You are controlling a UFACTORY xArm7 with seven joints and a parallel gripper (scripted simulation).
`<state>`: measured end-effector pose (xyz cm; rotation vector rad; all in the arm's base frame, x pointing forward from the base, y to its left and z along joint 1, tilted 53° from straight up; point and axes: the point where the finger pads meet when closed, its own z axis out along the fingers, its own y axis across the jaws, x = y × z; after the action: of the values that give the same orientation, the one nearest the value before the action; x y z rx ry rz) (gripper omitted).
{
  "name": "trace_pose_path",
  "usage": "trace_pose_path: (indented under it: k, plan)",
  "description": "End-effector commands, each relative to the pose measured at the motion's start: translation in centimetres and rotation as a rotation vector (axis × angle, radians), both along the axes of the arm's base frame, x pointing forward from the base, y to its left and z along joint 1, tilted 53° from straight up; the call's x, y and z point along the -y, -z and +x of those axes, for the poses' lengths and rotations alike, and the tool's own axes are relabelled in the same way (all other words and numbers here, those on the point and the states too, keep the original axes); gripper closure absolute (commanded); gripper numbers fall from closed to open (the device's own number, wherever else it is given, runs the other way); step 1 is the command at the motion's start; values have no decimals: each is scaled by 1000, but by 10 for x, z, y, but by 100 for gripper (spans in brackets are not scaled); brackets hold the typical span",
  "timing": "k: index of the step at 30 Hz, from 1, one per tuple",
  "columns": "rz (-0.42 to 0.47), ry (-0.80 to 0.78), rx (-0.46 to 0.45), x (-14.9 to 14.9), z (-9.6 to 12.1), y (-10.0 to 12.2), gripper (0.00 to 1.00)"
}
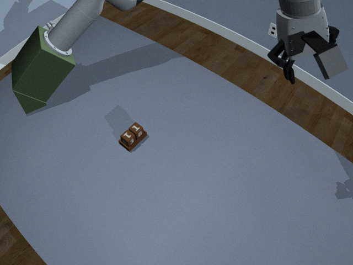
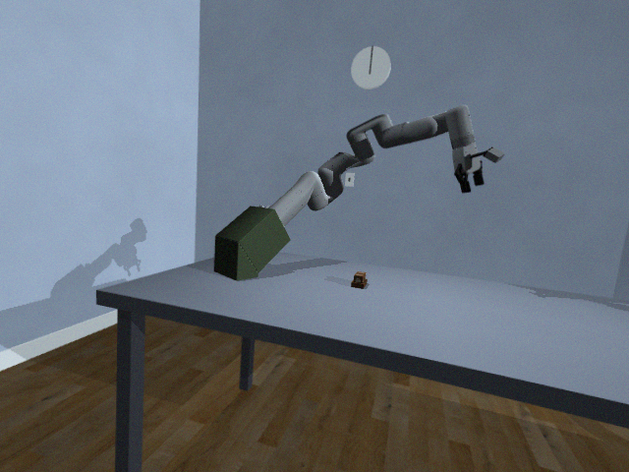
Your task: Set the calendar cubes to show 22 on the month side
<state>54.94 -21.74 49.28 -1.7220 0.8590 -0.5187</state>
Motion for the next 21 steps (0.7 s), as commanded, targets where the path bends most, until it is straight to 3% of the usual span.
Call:
trace_pose_path:
  k: [1,18,21]
  plan:
    - [-2,5,2,2,-1,-1,0]
    - [-2,5,2,2,-1,-1,0]
    - [18,18,-27,3,-2,14,0]
